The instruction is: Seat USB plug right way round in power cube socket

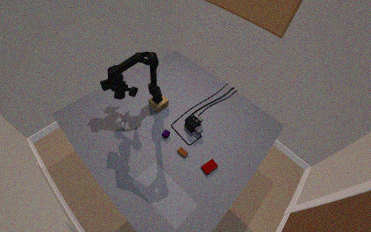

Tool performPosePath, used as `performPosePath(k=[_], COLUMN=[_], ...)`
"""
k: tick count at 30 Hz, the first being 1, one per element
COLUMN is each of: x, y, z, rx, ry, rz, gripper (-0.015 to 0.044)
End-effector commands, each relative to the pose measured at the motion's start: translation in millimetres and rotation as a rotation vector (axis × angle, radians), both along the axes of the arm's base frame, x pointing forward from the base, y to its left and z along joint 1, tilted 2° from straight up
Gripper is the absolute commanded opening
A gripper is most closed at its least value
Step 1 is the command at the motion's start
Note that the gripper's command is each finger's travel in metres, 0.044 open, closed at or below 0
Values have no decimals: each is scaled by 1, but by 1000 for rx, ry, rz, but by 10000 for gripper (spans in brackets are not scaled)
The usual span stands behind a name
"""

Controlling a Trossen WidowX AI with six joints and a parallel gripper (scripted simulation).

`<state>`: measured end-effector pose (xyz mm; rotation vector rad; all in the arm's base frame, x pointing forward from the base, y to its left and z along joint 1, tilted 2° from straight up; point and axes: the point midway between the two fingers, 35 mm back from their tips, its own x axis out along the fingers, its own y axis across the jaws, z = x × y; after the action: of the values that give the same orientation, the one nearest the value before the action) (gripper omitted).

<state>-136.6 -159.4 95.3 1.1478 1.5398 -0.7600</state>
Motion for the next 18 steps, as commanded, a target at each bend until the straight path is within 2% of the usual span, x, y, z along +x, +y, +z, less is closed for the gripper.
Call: performPosePath(k=[1,2,11,18], x=[1,4,74,157], y=[-2,-6,-57,-82], z=[0,0,6,8], rx=[-1,-5,-83,-171], ry=[3,12,99,140], rz=[-1,-4,34,1], gripper=[426,440,440,440])
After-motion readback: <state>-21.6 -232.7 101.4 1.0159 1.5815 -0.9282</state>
